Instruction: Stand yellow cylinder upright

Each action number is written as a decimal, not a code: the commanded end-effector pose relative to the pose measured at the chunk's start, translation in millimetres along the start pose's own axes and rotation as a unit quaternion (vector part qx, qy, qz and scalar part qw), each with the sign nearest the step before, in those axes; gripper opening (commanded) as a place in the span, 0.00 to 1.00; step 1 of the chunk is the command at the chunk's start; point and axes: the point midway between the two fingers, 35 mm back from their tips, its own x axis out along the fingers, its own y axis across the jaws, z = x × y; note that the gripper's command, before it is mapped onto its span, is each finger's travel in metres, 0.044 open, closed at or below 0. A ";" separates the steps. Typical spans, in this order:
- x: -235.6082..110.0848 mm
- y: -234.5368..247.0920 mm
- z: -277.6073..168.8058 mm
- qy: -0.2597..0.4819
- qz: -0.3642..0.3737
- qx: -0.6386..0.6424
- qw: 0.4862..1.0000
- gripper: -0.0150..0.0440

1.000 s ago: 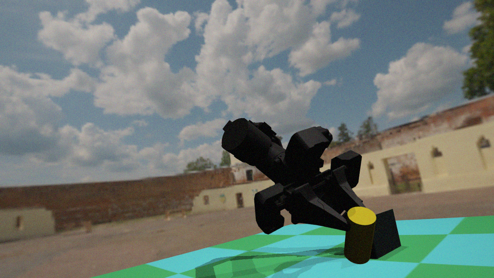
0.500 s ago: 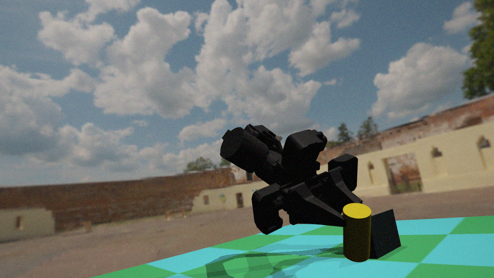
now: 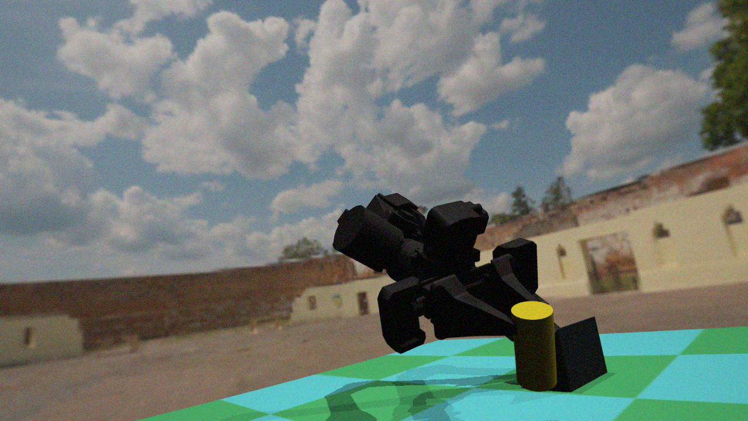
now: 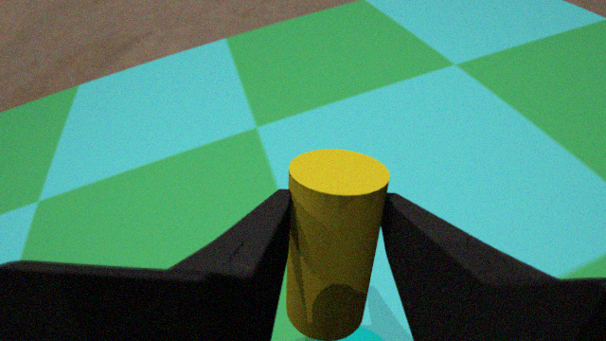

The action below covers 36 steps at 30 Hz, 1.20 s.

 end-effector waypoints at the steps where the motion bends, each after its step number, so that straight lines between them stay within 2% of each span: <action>1: -2.8 0.8 0.6 -0.017 -0.002 -0.008 1.000 0.43; 36: -28.2 7.4 -1.2 -0.139 -0.041 -0.067 0.987 0.43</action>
